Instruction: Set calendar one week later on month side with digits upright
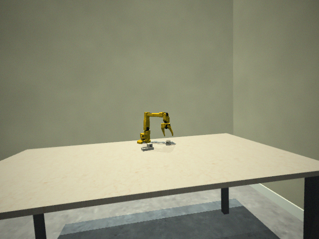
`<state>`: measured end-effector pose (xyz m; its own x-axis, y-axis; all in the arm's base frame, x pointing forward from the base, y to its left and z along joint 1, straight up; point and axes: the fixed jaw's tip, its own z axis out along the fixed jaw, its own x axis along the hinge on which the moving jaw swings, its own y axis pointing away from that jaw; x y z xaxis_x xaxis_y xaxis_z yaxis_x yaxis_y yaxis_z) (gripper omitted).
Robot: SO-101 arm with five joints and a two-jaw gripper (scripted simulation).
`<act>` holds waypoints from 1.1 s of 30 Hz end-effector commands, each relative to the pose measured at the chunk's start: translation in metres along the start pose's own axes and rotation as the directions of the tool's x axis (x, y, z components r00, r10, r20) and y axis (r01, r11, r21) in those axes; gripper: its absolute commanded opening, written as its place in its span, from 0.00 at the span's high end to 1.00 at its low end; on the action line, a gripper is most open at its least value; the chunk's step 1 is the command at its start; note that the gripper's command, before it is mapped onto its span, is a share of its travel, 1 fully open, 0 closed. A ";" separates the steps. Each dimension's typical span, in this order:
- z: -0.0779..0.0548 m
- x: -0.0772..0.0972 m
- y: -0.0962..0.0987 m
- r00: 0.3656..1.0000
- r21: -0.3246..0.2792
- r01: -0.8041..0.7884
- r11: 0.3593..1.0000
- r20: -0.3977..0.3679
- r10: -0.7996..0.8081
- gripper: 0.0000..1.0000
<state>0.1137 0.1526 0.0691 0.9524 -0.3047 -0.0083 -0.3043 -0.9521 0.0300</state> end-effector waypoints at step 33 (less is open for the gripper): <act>-0.091 -0.001 -0.002 0.987 0.490 0.041 0.871 -0.155 0.040 0.65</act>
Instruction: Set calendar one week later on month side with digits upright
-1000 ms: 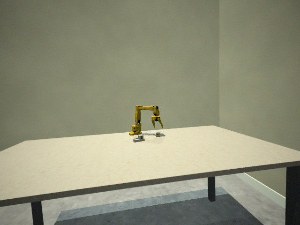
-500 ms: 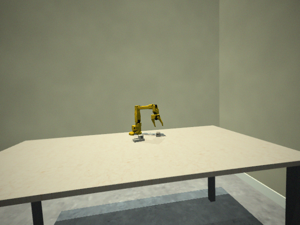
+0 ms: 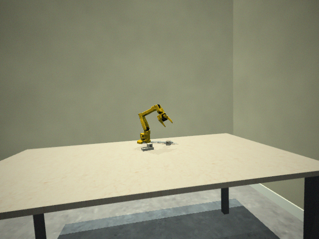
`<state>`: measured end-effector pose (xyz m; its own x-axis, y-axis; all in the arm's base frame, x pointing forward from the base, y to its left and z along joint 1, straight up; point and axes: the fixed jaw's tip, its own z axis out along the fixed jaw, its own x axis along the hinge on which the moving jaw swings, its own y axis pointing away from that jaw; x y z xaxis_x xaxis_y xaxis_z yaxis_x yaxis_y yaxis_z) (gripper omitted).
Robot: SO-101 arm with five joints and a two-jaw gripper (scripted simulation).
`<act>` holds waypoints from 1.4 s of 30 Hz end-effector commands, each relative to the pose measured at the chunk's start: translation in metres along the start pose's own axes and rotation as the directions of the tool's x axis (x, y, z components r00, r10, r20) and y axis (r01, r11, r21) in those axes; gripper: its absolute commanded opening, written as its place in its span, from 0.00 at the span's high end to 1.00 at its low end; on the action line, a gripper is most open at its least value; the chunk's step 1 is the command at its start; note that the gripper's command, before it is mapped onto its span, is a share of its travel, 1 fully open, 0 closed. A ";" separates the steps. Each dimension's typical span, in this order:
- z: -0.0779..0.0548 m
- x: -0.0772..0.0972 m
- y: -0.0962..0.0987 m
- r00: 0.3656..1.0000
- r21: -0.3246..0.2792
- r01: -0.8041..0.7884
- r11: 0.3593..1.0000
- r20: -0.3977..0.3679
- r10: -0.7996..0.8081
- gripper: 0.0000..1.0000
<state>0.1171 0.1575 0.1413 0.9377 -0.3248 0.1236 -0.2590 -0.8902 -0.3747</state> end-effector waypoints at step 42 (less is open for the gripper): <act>-0.017 -0.009 -0.013 0.875 0.125 -0.483 0.867 0.048 0.481 0.65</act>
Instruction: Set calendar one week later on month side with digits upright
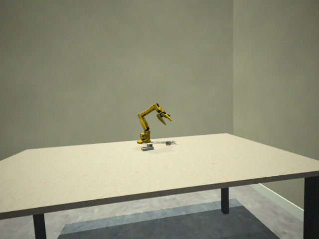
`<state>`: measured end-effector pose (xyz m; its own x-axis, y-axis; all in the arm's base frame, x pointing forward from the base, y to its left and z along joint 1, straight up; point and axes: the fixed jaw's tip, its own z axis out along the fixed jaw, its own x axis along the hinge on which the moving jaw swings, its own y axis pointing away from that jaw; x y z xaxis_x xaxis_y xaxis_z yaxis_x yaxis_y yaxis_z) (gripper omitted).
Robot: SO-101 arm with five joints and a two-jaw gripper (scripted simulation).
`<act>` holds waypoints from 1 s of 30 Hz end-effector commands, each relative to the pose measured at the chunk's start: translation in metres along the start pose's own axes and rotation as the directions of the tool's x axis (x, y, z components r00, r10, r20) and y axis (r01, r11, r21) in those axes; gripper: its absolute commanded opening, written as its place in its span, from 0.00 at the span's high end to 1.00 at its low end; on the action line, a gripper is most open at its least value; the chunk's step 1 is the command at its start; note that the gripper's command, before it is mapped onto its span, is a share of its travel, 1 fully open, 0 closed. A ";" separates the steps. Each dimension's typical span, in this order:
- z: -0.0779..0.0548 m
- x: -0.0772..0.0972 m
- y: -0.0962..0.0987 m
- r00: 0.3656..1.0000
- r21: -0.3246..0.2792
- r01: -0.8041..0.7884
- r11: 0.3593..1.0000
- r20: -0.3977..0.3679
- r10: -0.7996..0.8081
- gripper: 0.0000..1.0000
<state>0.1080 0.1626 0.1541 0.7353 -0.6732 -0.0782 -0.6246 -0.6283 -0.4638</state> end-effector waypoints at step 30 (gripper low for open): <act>0.006 -0.024 -0.009 0.531 -0.019 -0.846 0.533 0.059 0.845 0.65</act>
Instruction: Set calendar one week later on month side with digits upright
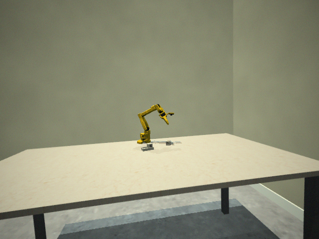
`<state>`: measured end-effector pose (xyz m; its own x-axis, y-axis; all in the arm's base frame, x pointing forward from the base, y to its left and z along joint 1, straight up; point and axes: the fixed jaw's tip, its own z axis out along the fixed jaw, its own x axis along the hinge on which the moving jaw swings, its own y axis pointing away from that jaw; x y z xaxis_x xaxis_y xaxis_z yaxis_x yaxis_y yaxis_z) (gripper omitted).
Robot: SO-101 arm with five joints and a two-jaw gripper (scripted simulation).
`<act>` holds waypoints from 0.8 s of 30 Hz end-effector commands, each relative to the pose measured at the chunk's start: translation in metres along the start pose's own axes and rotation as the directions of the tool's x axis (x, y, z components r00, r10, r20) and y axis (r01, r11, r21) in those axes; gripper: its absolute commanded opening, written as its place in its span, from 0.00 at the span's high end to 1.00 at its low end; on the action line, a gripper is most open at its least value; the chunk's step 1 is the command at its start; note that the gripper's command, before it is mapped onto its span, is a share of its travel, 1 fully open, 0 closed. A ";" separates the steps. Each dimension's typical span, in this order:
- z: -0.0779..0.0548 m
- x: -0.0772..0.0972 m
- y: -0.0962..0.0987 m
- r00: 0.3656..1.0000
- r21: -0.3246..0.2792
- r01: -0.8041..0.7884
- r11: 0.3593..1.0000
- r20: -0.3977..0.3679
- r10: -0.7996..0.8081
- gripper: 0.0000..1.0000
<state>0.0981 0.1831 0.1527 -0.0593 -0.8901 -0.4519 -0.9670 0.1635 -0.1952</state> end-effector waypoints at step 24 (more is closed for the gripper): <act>0.001 -0.006 0.003 0.980 -0.007 -0.198 0.980 0.021 0.198 0.65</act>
<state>0.0967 0.1872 0.1521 -0.2433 -0.8401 -0.4848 -0.9389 0.3295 -0.0997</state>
